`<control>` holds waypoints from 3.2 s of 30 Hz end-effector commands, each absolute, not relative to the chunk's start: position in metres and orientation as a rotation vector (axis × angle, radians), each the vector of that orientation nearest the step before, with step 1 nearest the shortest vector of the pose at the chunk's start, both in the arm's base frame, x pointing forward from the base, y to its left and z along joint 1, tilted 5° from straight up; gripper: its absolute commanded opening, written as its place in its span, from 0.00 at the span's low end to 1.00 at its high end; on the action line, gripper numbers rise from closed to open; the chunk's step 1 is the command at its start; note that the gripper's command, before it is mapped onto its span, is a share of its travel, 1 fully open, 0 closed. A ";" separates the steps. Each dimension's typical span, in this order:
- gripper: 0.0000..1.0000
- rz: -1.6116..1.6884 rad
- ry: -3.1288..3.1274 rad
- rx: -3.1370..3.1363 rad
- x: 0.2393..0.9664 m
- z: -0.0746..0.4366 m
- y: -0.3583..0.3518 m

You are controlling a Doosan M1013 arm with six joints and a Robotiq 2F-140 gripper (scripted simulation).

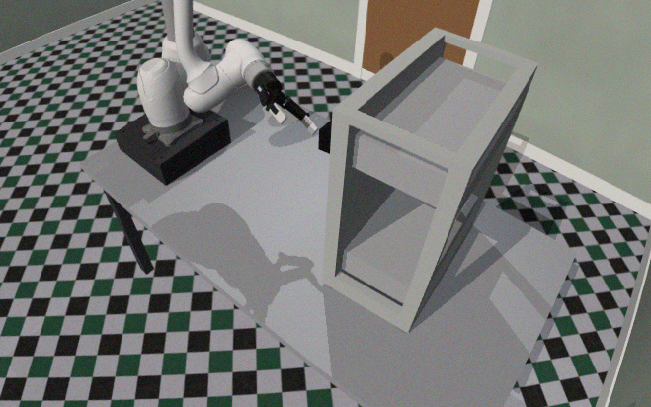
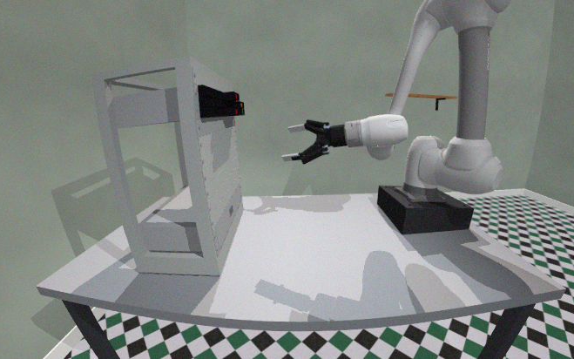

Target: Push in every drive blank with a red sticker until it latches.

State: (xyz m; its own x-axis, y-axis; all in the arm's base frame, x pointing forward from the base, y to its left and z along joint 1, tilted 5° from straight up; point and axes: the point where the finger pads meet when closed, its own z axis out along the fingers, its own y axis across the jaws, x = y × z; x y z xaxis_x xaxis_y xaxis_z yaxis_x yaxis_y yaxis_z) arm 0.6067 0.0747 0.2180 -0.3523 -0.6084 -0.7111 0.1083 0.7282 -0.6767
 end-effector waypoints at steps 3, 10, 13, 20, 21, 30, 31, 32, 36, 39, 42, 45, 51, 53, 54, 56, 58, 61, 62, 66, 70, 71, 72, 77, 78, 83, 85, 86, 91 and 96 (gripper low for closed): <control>1.00 -0.768 1.681 -0.559 0.629 0.260 0.071; 1.00 -0.844 1.522 -0.785 0.636 0.312 0.061; 1.00 -0.887 1.461 -0.876 0.634 0.328 0.056; 1.00 -0.964 1.371 -1.013 0.628 0.348 0.046; 1.00 -0.979 1.355 -1.038 0.627 0.351 0.044; 1.00 -1.095 1.247 -1.215 0.613 0.366 0.028; 1.00 -1.105 1.239 -1.230 0.612 0.367 0.027; 1.00 -1.105 1.239 -1.230 0.612 0.367 0.027; 1.00 -1.129 1.218 -1.265 0.609 0.369 0.023; 1.00 -1.147 1.204 -1.291 0.607 0.370 0.020; 1.00 -1.159 1.194 -1.308 0.605 0.371 0.019; 1.00 -1.165 1.189 -1.317 0.604 0.371 0.017; 1.00 -1.168 1.187 -1.321 0.604 0.372 0.017; 1.00 -1.168 1.187 -1.321 0.604 0.372 0.017; 1.00 -1.168 1.187 -1.321 0.604 0.372 0.017; 1.00 -1.168 1.187 -1.321 0.604 0.372 0.017; 1.00 -1.168 1.187 -1.321 0.604 0.372 0.017; 1.00 -1.168 1.187 -1.321 0.604 0.372 0.017; 1.00 -1.168 1.187 -1.321 0.604 0.372 0.017; 1.00 -1.168 1.187 -1.321 0.604 0.372 0.017; 1.00 -1.168 1.187 -1.321 0.604 0.372 0.017; 1.00 -1.168 1.187 -1.321 0.604 0.372 0.017; 1.00 -1.168 1.187 -1.321 0.604 0.372 0.017; 1.00 -1.168 1.187 -1.321 0.604 0.372 0.017; 1.00 -1.168 1.187 -1.321 0.604 0.372 0.017; 1.00 -1.168 1.187 -1.321 0.604 0.372 0.017; 1.00 -1.168 1.187 -1.321 0.604 0.372 0.017; 1.00 -1.168 1.187 -1.321 0.604 0.372 0.017; 1.00 -1.168 1.187 -1.321 0.604 0.372 0.017; 1.00 -1.168 1.187 -1.321 0.604 0.372 0.017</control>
